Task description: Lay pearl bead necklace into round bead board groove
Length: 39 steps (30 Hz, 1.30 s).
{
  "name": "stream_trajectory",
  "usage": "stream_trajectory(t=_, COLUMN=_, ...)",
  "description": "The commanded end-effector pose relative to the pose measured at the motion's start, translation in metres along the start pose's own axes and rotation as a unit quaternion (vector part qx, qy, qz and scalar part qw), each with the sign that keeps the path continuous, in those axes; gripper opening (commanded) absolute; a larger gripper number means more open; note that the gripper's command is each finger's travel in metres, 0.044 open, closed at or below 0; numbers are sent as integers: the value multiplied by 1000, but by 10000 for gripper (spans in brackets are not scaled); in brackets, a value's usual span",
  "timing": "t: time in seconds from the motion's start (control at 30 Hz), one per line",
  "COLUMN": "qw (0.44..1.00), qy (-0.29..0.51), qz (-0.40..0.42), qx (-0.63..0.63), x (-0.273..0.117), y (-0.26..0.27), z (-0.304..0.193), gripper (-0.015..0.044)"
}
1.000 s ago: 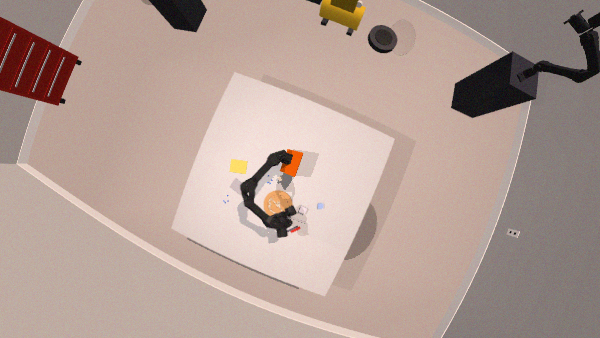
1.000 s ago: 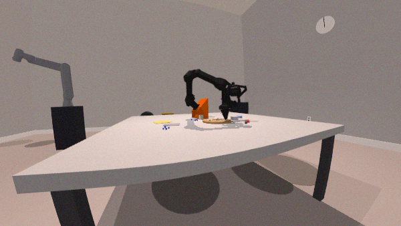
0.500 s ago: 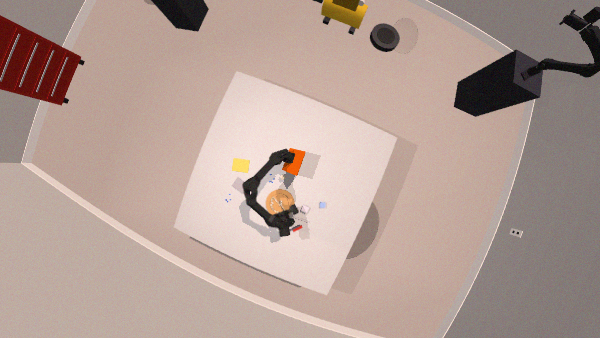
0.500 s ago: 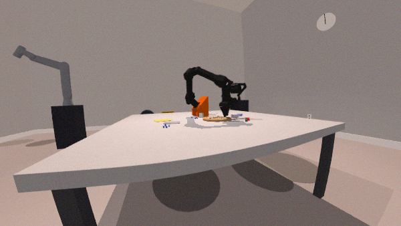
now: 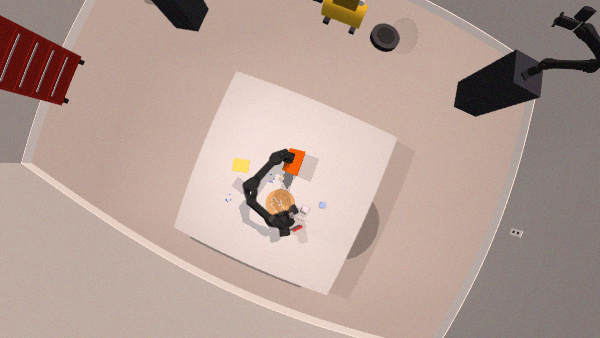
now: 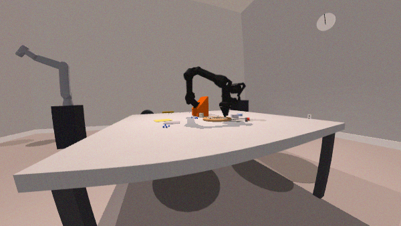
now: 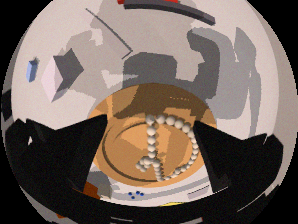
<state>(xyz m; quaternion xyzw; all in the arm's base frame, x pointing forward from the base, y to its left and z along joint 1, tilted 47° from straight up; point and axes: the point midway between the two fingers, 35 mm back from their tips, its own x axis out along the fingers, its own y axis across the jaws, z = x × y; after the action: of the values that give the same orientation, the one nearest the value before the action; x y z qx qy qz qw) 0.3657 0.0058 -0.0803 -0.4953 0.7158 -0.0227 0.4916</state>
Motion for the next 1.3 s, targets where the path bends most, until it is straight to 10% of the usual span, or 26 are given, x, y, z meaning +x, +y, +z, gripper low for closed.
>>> stream_trajectory(t=0.0, qw=1000, qy=0, qz=2, qx=-2, x=-1, y=0, z=0, gripper=414)
stream_trajectory(t=0.37, qw=997, qy=0, qz=3, qx=-83, x=-31, y=-1, z=-12, gripper=125)
stream_trajectory(t=1.27, qw=997, qy=0, qz=2, qx=-82, x=5, y=-1, z=-12, gripper=120)
